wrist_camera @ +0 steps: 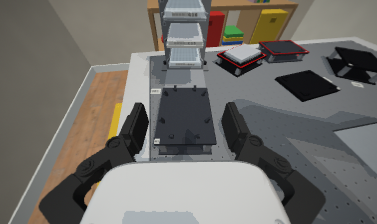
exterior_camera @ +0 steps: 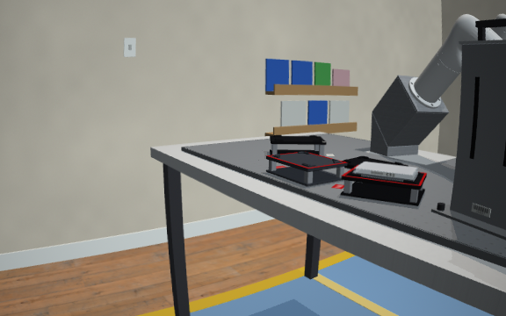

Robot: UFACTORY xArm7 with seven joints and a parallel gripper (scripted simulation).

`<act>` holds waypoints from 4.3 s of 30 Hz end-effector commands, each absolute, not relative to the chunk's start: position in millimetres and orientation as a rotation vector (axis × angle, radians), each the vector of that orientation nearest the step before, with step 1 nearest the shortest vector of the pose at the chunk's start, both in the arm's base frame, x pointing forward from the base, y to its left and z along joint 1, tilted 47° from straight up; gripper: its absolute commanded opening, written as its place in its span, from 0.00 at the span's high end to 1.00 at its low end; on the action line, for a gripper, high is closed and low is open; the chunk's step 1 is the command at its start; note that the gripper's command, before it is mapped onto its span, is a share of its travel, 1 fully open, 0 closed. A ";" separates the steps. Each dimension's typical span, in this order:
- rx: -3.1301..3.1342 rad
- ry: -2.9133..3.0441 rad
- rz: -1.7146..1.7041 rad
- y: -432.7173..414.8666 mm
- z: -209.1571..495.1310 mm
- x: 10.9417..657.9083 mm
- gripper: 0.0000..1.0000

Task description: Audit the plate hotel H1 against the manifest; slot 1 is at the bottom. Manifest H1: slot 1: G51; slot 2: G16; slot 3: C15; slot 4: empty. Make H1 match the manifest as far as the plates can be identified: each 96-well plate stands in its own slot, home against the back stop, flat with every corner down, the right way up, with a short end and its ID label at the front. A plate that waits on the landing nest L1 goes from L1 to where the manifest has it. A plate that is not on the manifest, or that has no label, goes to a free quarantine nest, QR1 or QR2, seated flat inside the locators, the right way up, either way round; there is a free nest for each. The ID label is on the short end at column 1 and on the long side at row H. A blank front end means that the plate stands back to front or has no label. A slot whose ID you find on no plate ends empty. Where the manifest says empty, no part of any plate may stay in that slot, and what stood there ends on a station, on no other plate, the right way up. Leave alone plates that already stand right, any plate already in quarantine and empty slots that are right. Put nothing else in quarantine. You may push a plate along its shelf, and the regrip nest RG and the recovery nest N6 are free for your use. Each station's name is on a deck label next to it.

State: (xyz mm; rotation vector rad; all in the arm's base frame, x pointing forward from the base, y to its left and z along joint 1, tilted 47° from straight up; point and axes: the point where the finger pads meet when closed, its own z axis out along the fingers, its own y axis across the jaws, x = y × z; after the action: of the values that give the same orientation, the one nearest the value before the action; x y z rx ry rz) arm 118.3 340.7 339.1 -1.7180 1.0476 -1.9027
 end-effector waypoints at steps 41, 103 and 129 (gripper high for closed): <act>-1.617 1.098 -2.029 304.2 364.0 153.4 0.00; -1.617 1.098 -2.029 211.0 425.0 244.6 0.00; -1.616 1.098 -2.029 201.2 431.6 254.3 0.00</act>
State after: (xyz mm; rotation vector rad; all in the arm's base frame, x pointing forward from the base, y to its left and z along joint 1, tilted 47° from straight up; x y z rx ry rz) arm 254.5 201.7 431.1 -1.6175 1.0959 -2.0319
